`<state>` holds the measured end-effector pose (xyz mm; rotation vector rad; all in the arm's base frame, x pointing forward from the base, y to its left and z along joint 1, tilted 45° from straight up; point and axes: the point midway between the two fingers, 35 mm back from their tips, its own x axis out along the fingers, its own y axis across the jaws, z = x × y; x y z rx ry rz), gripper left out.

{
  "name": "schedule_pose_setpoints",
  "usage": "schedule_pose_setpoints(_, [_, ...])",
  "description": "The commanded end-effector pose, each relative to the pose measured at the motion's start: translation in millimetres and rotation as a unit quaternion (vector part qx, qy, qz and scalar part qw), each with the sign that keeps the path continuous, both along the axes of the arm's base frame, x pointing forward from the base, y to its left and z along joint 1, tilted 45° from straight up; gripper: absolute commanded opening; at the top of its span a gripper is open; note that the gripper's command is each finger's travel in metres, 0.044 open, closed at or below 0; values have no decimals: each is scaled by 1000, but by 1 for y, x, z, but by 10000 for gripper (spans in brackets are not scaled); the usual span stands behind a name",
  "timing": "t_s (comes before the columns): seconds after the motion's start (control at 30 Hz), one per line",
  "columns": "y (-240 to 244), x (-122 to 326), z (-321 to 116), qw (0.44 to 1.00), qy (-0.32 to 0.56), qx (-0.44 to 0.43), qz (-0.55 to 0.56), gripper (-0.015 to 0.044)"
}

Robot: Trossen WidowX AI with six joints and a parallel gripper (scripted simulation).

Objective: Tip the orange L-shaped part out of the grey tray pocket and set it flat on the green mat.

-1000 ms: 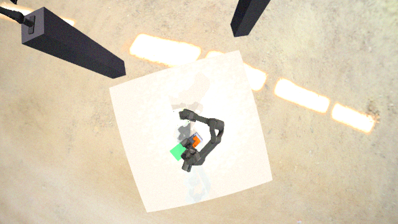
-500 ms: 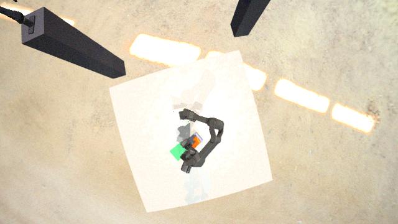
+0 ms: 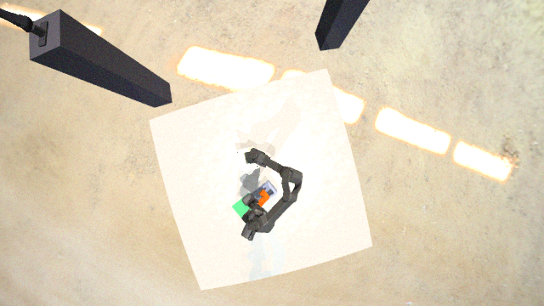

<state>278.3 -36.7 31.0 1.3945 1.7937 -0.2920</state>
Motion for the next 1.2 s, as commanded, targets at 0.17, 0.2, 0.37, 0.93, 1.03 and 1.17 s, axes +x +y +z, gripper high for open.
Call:
schedule_pose_setpoints(0.17, [-22, 13, -24, 1000, 0, -1, 1, 0])
schedule_pose_setpoints(0.2, [-25, 15, -26, 1000, 0, -1, 1, 0])
schedule_pose_setpoints(0.37, [-37, 22, -39, 1000, 0, -1, 1, 0])
schedule_pose_setpoints(0.93, [-81, 46, -81, 1000, -2, -3, 1, 0])
schedule_pose_setpoints(1.03, [-87, 49, -88, 1000, -2, -3, 1, 0])
schedule_pose_setpoints(1.17, [-89, 50, -89, 1000, -2, -3, 1, 0])
